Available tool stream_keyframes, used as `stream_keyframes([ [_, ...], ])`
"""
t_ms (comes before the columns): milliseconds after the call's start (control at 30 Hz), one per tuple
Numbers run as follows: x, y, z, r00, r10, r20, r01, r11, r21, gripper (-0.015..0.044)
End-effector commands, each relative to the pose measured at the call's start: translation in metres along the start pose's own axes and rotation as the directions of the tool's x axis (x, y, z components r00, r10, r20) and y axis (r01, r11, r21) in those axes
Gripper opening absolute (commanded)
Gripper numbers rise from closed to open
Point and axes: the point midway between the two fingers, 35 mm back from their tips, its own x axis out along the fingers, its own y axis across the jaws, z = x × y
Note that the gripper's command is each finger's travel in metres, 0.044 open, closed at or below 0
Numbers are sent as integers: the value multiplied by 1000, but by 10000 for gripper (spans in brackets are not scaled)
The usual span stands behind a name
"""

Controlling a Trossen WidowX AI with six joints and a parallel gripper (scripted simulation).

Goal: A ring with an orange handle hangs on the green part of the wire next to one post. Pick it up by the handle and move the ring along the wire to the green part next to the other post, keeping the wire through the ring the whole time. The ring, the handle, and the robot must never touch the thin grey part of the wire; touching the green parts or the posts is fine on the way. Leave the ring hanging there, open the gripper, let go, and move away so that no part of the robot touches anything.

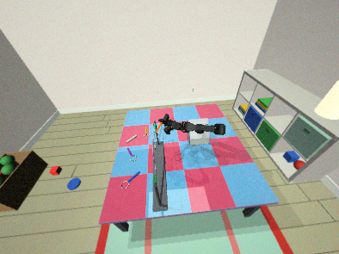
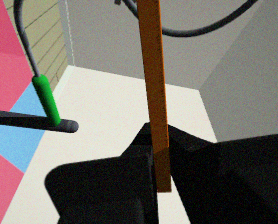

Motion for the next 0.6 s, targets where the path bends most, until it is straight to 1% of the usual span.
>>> stream_keyframes([
  [0,-2,-10,0,1000,-28,-4,28,999,-21,-150],
  [367,-5,-22,2,999,-44,-7,44,998,-51,-150],
  [567,-5,-23,3,1000,-26,-4,25,1000,-17,-150],
])
